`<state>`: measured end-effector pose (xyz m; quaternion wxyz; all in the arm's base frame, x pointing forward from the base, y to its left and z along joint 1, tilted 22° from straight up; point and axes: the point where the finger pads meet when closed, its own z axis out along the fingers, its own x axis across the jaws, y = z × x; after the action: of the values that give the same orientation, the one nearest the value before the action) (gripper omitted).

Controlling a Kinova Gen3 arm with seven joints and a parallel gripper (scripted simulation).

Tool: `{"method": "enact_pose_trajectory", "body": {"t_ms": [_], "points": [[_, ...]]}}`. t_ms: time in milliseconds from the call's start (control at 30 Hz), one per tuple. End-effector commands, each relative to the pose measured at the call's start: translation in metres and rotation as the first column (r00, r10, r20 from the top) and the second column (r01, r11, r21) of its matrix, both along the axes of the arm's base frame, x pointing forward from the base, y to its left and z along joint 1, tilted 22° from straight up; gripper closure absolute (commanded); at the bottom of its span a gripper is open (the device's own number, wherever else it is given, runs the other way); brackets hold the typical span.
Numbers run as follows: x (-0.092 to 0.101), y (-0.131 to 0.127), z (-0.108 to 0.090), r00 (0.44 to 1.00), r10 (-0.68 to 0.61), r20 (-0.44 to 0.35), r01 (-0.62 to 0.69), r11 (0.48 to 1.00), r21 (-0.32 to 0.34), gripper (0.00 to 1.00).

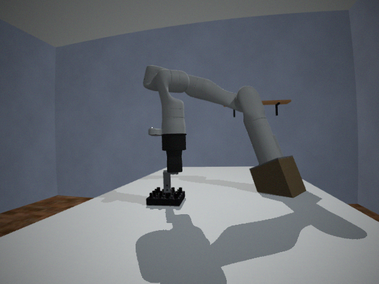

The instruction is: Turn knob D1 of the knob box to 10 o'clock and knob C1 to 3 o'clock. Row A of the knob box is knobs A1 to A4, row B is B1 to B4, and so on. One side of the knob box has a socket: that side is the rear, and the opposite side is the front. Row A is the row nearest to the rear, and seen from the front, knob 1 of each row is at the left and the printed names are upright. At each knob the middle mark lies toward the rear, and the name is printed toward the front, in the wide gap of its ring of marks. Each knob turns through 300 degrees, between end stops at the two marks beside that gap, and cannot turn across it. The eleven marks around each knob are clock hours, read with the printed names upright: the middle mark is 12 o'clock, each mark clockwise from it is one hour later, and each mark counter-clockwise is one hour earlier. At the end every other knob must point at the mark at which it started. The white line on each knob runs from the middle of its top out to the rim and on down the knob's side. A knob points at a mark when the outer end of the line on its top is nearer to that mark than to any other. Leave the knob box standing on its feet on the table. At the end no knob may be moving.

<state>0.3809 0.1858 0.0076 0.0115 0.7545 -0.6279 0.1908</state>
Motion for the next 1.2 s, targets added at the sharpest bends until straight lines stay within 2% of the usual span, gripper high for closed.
{"method": "enact_pose_trajectory", "body": {"t_ms": [0,433,1167], "points": [[0.0,0.001,0.001,1.0,0.001,0.001,-0.001,1.0,0.001,0.54],[0.0,0.0,0.0,1.0,0.001,0.001,-0.001,1.0,0.001,0.54],[0.004,-0.003,-0.012,1.0,0.001,0.001,-0.001,1.0,0.001,0.54]]}}
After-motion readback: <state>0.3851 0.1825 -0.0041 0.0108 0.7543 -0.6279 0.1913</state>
